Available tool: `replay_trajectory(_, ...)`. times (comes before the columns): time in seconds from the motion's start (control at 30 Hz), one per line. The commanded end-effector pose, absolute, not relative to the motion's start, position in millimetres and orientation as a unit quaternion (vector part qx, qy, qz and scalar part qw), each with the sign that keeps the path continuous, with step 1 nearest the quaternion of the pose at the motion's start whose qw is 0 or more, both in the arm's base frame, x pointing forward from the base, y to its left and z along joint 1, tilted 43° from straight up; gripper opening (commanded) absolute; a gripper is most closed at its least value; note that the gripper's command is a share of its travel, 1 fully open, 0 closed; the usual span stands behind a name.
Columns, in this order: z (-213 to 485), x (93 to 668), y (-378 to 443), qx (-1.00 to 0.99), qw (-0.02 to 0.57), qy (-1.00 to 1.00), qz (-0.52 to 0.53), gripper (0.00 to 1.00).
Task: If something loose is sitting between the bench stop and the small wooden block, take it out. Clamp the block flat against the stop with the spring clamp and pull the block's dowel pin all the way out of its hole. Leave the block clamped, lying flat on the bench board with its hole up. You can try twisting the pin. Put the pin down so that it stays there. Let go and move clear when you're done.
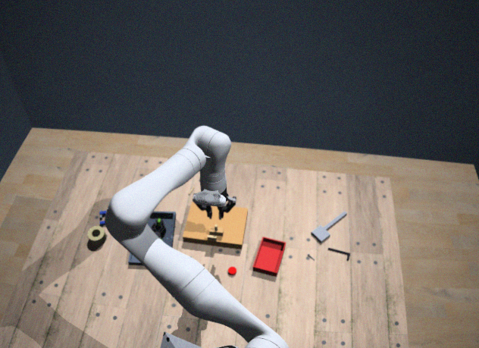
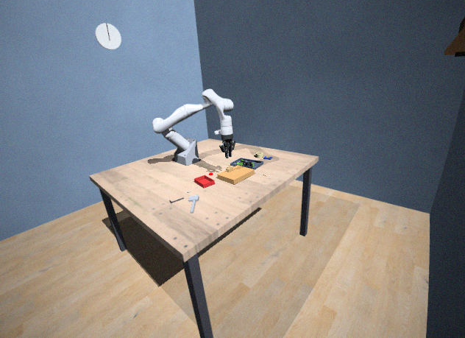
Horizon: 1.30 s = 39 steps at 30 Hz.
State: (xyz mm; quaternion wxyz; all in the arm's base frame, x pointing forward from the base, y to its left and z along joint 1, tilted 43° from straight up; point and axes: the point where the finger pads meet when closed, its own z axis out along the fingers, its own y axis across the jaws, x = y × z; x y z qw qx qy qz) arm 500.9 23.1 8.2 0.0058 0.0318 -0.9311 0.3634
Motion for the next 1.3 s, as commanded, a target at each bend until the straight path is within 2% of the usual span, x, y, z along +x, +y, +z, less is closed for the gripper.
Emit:
replay_trajectory(0.0,8.8,501.3,23.9,0.032,0.005,-0.931,0.363,0.34)
replay_trajectory(1.27,3.5,501.5,19.3,0.032,0.005,-0.931,0.363,0.34)
